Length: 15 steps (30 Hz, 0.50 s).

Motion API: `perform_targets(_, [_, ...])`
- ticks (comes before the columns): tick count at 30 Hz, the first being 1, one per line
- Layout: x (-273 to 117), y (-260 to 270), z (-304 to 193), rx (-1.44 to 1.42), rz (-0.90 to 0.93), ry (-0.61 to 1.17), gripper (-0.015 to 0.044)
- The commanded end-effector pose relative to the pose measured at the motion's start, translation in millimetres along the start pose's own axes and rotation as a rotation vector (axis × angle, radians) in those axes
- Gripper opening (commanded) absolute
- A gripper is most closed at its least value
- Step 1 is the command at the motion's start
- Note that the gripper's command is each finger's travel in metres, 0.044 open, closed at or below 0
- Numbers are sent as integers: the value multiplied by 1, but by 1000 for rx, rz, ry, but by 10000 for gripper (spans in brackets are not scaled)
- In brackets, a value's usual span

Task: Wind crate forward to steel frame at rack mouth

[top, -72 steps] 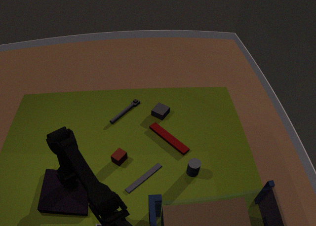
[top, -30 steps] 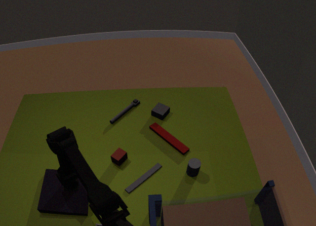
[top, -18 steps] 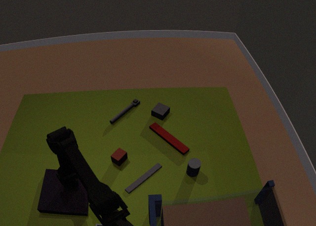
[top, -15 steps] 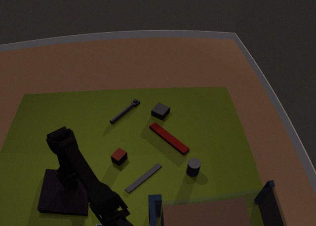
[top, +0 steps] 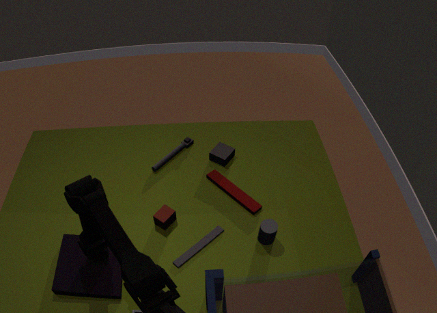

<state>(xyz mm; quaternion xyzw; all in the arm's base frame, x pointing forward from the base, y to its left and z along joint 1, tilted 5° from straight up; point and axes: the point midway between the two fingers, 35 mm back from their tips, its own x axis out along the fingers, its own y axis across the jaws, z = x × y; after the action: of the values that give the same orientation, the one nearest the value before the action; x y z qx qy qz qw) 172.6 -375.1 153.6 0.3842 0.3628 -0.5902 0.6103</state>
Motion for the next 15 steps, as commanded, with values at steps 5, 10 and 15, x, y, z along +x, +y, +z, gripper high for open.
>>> perform_targets(5, [-7,29,-18,-42,66,41,0])
perform_targets(10, [-9,34,-23,-42,67,41,0])
perform_targets(15, [-11,39,-27,-41,67,42,0])
